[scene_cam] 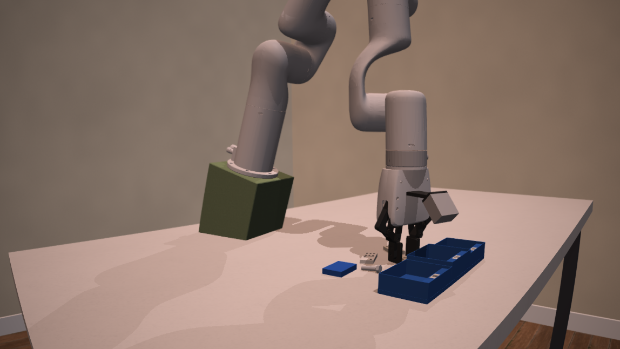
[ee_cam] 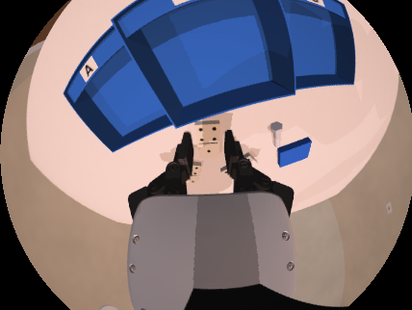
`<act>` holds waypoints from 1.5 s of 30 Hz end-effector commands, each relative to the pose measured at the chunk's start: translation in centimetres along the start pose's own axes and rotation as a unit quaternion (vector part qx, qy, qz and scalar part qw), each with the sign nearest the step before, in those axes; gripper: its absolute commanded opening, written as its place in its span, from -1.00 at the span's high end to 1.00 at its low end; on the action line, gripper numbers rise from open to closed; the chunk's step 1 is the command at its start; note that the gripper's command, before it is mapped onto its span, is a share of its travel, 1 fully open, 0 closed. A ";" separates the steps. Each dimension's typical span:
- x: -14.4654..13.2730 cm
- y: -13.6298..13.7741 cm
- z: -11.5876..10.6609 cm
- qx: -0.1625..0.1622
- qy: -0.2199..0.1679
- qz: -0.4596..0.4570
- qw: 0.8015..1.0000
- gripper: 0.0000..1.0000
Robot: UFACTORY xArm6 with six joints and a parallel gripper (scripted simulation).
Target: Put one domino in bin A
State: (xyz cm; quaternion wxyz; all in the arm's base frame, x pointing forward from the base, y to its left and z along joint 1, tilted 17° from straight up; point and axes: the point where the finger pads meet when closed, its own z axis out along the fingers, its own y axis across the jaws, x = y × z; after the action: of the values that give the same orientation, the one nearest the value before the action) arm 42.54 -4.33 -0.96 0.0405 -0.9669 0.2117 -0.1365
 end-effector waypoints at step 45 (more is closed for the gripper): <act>0.1 0.0 -3.4 0.003 0.003 0.000 1.000 1.00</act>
State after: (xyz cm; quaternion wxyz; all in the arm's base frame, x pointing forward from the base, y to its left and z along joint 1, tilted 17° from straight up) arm 41.80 -4.40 1.28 0.0479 -0.9655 0.2103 -0.1459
